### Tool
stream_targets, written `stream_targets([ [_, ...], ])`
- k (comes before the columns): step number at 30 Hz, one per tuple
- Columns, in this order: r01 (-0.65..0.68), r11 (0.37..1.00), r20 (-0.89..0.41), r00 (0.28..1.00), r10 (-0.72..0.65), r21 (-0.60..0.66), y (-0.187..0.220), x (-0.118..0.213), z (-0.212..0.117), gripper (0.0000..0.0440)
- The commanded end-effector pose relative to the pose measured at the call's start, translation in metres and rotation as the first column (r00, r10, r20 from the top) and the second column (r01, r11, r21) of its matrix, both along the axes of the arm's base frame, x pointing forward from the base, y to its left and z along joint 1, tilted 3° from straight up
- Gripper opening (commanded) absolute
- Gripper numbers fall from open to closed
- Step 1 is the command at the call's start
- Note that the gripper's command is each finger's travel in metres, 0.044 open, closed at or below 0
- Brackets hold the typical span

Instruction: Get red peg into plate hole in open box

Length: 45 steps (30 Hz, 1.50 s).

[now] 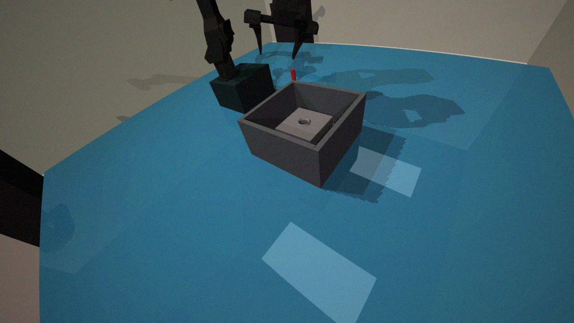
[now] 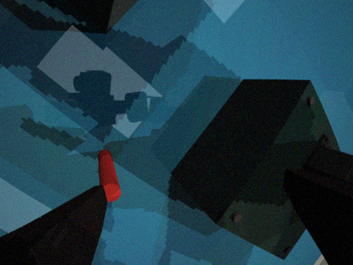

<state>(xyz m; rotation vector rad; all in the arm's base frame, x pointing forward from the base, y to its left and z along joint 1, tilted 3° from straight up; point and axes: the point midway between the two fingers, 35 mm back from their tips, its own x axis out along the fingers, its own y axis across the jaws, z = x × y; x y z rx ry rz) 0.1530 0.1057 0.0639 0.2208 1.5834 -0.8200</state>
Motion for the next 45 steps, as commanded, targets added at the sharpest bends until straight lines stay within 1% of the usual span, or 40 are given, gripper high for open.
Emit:
stream_targets([
  [1,0.002,1.0,0.002,1.0,-0.002,0.007,0.005,-0.002,-0.008,0.044],
  [18,0.001,0.997,0.075,0.997,-0.006,0.076,0.023,0.003,-0.079,0.044],
  [21,-0.001,0.997,0.082,0.997,-0.005,0.084,0.023,0.003,-0.088,0.0432],
  [22,-0.002,0.996,0.082,0.997,-0.005,0.085,0.023,0.003,-0.091,0.042],
  [23,-0.001,0.996,0.08,0.997,-0.006,0.086,0.023,0.003,-0.094,0.04],
  [30,0.015,0.998,0.053,0.998,-0.019,0.066,0.018,-0.005,-0.115,0.0216],
  [35,0.016,0.999,0.021,1.0,-0.017,0.044,0.014,-0.01,-0.122,0.0085],
  [38,0.011,1.0,-0.003,1.0,-0.011,0.025,0.012,-0.014,-0.124,0.0022],
  [41,-0.004,1.0,0.016,1.0,0.003,0.014,0.014,-0.009,-0.118,0.0],
  [45,-0.019,1.0,0.031,0.999,0.018,0.009,0.017,-0.003,-0.107,0.0],
])
